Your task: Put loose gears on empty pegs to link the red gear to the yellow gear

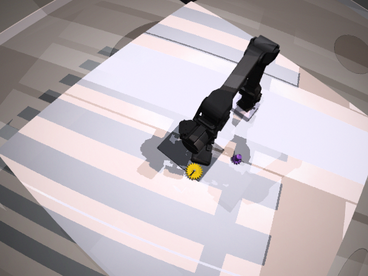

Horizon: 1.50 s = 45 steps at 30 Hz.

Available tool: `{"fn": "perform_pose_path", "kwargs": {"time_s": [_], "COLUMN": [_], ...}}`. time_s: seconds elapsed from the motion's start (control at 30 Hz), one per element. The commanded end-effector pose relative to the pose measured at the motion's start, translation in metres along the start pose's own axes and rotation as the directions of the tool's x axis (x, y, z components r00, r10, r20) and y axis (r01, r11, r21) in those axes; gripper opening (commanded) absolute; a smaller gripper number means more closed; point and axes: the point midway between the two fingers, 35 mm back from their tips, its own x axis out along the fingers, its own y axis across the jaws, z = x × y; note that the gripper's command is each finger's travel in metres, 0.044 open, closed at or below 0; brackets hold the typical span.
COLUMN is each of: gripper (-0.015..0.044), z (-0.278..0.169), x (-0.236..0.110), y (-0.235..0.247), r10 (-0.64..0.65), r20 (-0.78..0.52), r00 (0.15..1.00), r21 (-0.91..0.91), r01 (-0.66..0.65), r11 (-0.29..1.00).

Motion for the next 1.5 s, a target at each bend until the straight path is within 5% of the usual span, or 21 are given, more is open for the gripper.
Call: {"fn": "perform_pose_path", "kwargs": {"time_s": [0.0, 0.73, 1.47], "gripper": [0.0, 0.0, 0.0], "z": [0.0, 0.001, 0.0], "x": [-0.001, -0.001, 0.014], "y": [0.0, 0.0, 0.0], "r10": [0.004, 0.004, 0.004], "r20": [0.004, 0.004, 0.004], "r00": [1.0, 1.0, 1.0], "r21": [0.108, 0.678, 0.614], "r01": [-0.004, -0.005, -0.005], "r11": [0.994, 0.735, 0.789]}}
